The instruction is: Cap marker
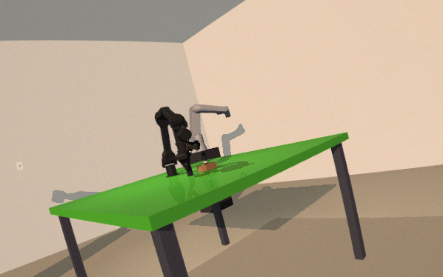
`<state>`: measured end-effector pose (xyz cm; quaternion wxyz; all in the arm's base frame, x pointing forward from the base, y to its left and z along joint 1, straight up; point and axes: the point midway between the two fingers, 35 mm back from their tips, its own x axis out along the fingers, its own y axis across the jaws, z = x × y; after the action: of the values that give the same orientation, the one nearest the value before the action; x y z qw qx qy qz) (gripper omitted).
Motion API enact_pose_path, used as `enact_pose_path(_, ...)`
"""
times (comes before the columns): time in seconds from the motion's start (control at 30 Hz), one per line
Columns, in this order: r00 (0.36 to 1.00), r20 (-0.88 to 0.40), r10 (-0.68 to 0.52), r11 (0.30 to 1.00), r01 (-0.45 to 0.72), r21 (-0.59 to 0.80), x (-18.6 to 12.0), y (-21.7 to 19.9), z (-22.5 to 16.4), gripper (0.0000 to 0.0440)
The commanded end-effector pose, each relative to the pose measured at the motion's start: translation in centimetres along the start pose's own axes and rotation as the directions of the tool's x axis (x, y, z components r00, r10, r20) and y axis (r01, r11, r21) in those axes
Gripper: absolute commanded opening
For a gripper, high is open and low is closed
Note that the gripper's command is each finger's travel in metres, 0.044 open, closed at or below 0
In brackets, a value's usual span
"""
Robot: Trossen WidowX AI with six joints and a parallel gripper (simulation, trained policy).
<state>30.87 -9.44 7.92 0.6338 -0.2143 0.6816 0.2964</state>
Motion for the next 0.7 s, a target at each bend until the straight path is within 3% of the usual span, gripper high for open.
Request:
enact_pose_path(0.0, 1.000, -0.027, 0.014, 0.999, -0.015, -0.035, 1.3, 0.2, -0.1, 0.0275)
enact_pose_path(0.23, 0.999, -0.048, 0.001, 0.997, -0.005, -0.079, 2.1, 0.2, -0.2, 0.0237)
enact_pose_path(0.47, 0.998, -0.049, -0.037, 0.993, 0.031, -0.113, 1.2, 0.2, 0.0, 0.0065)
enact_pose_path(0.67, 0.996, -0.040, -0.083, 0.986, 0.077, -0.145, -0.7, 0.1, 0.5, 0.0034)
